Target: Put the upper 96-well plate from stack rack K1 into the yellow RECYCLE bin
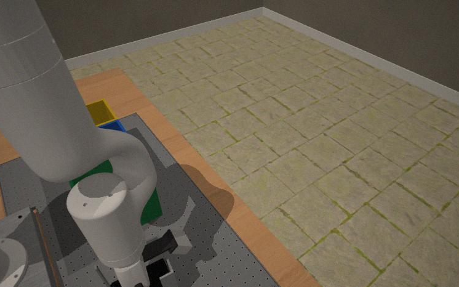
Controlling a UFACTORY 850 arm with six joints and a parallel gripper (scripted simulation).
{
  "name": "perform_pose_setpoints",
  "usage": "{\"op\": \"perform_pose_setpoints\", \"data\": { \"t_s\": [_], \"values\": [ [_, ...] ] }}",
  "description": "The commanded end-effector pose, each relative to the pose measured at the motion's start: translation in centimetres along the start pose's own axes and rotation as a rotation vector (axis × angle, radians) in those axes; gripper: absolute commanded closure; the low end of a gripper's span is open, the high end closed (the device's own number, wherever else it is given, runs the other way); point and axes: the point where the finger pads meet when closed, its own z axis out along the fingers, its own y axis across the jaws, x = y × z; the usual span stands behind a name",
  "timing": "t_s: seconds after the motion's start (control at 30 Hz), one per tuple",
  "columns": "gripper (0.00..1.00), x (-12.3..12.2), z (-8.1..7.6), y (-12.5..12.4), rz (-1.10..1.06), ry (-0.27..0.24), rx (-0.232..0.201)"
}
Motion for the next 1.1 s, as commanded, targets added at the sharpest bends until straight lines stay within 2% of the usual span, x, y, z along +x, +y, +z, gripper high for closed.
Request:
{"op": "perform_pose_setpoints", "data": {
  "t_s": [0.0, 0.4, 1.07],
  "values": [
    [0.00, 0.1, 0.5, 0.0, 0.000, 0.003, 0.001],
    [0.00, 0.1, 0.5, 0.0, 0.000, 0.003, 0.001],
    [0.00, 0.1, 1.7, 0.0, 0.000, 0.003, 0.001]
  ]
}}
